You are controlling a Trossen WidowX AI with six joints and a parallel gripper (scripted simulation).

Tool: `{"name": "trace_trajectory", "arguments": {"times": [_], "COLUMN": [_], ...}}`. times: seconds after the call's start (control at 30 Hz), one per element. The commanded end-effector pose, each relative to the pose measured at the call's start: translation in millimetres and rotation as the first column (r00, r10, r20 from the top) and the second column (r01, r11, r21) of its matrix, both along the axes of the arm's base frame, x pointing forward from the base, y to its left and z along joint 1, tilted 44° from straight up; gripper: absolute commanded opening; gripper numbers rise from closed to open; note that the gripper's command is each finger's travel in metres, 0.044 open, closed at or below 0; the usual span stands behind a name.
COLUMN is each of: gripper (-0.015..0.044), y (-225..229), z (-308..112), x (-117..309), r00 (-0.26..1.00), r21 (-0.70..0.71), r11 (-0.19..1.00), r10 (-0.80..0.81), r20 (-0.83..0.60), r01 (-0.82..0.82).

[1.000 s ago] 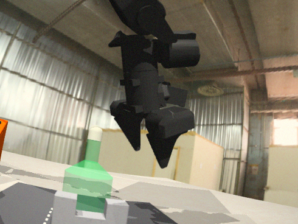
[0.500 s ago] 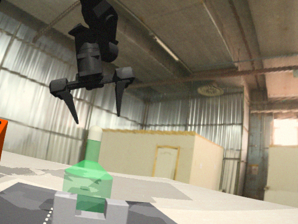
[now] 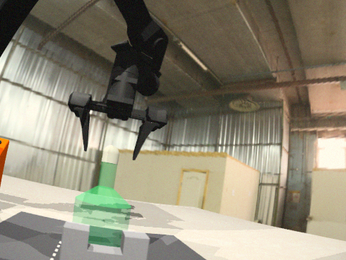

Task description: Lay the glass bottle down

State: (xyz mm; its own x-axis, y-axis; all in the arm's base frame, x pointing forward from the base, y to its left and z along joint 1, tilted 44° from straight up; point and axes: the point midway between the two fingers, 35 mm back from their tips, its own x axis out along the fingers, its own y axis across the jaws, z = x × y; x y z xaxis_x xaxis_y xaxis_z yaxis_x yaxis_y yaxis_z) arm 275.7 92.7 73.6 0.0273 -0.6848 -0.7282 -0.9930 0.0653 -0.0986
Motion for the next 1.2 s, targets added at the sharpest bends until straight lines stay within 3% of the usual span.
{"name": "trace_trajectory", "arguments": {"times": [0.0,1.0,1.17], "gripper": [0.044,0.044,0.0309], "y": [0.2,-32.0,-32.0], "z": [-1.0,28.9,28.9], "x": [0.8,-3.6,-3.6], "r00": [1.0,1.0,1.0], "r21": [0.004,0.001,0.001], "r11": [1.0,1.0,1.0], "r10": [-0.006,-0.006,-0.006], "r20": [-0.021,-0.022,-0.022], "r01": [0.006,0.006,0.006]}}
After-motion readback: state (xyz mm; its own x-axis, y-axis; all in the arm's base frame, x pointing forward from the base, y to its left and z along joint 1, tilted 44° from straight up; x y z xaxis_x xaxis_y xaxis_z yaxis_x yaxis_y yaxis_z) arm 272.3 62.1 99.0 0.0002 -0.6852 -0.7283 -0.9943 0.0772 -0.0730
